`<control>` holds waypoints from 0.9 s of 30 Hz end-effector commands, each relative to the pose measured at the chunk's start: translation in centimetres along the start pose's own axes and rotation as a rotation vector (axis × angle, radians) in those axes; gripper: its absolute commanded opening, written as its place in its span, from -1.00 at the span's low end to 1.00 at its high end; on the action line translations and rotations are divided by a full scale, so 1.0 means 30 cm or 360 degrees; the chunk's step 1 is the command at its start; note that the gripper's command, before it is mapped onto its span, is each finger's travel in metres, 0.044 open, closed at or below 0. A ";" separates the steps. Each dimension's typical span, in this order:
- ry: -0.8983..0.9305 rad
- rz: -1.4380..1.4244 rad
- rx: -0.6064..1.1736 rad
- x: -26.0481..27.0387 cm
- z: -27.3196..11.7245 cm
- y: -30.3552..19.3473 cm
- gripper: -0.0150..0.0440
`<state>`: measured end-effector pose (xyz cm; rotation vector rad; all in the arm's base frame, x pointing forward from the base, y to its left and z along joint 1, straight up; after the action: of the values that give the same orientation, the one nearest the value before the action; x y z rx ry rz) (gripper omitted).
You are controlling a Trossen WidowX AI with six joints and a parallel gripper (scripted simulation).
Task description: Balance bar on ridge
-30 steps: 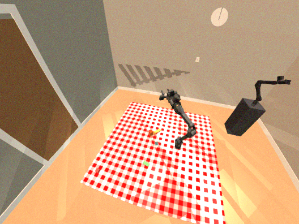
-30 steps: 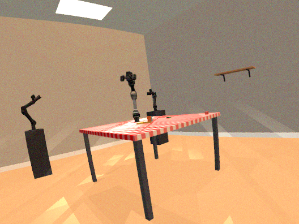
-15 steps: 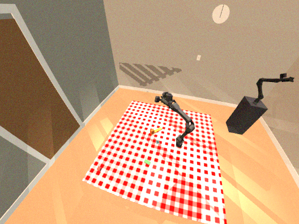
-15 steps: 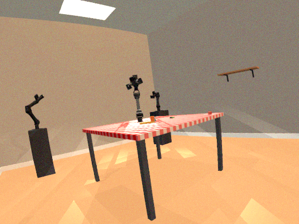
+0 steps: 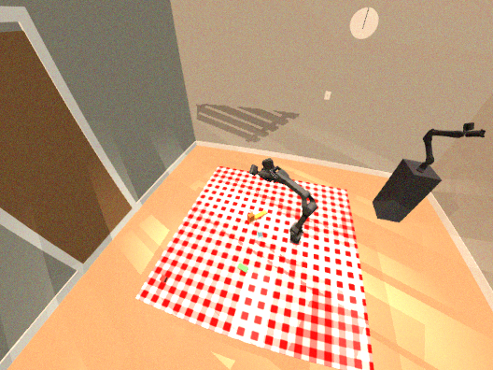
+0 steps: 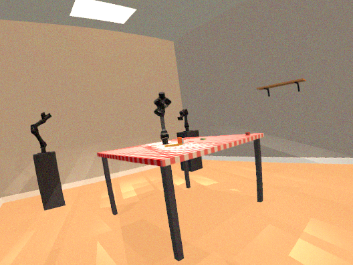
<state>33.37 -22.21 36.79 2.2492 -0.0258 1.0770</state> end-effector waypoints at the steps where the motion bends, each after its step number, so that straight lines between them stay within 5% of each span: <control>1: -0.0103 0.0135 0.0112 -0.033 0.033 -0.060 0.58; 27: -0.1254 0.1071 0.0458 -0.330 0.078 -0.456 0.58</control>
<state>32.49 -15.77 22.11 2.8689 -0.9732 0.5008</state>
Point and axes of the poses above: the point midway between the two fingers, 35 mm back from their tips, its own z axis out along the fingers, its own x axis across the jaws, y = z × x, the point moved 1 cm from there along -z, back along the fingers, and after that the axes turned 11 degrees about z, right-handed, at the moved point
